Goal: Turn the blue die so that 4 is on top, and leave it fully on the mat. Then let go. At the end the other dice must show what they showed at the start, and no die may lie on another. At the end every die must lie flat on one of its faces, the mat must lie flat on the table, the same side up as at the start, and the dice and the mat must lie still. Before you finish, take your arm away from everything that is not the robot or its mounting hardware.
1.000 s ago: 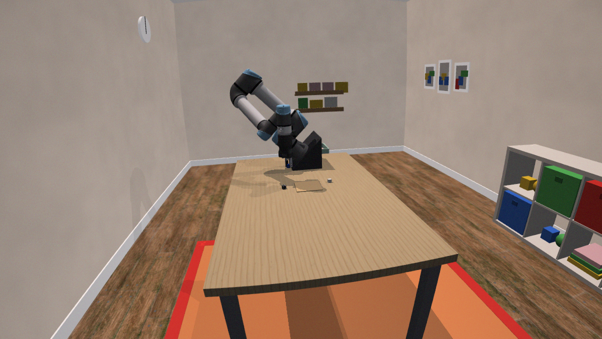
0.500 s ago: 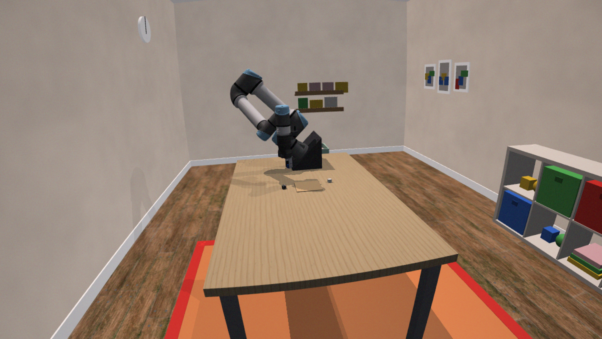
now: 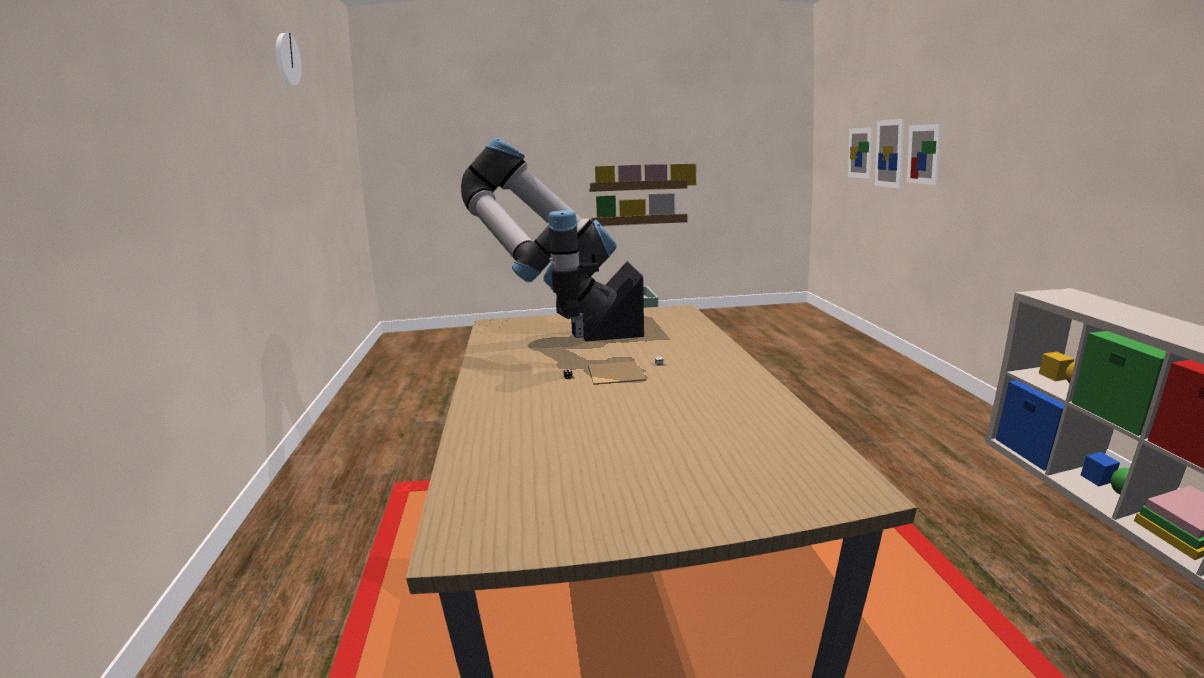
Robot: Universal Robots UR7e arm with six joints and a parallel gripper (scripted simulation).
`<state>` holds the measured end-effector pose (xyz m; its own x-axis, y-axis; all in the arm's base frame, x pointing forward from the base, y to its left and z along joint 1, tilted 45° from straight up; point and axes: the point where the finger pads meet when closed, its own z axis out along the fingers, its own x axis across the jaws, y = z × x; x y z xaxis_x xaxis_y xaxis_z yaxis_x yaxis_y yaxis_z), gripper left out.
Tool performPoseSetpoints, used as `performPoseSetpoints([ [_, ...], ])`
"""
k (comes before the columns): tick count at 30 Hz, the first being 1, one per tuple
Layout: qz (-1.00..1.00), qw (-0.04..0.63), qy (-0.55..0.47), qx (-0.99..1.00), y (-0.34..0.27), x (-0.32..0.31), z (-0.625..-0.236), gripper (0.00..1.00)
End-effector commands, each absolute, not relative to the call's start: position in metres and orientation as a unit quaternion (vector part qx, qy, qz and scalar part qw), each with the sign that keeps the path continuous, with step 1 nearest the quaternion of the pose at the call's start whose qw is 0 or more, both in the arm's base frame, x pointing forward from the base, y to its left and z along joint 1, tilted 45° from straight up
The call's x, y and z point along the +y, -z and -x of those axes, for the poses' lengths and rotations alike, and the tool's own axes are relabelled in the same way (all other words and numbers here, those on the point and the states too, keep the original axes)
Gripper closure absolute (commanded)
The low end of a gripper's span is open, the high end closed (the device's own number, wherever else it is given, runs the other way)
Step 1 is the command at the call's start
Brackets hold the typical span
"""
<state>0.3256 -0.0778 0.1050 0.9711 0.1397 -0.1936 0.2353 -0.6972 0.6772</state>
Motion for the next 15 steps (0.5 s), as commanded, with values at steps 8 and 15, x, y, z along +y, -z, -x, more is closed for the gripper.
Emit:
performPoseSetpoints([
  [8, -0.923, 0.383, 0.015, -0.027, -0.1049, -0.0807, -0.3254, 0.60],
  [15, -0.916, 0.383, -0.022, -0.116, -0.1060, -0.0837, -0.3258, 0.60],
])
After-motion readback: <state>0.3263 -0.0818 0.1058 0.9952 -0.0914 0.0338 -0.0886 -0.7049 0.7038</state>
